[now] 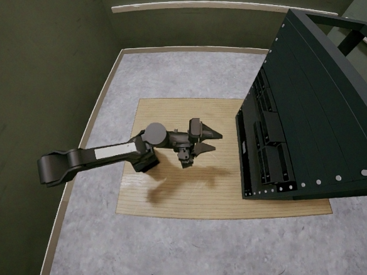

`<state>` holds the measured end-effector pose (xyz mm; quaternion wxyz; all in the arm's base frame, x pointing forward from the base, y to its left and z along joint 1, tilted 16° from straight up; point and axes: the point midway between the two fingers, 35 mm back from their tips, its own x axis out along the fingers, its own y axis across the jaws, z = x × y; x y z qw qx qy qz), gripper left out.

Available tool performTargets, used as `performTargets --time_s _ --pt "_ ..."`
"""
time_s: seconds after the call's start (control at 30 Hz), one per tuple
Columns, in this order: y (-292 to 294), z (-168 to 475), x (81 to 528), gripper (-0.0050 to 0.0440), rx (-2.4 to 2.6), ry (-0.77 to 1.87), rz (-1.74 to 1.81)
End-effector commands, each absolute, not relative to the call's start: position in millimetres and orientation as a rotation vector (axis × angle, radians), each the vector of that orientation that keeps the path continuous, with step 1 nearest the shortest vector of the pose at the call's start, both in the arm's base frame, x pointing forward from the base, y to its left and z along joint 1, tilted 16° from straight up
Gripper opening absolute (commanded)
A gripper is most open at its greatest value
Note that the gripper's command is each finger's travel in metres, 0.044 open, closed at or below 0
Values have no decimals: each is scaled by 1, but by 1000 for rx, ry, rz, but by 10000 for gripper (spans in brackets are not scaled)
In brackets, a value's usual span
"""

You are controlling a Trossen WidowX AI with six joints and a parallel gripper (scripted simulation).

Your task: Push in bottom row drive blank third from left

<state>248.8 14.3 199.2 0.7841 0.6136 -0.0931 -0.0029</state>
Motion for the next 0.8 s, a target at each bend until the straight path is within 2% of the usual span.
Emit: performTargets --time_s 0.0,0.77 --pt "15 213 259 440 1338 -233 14" --pt "19 216 288 440 1338 -233 14"
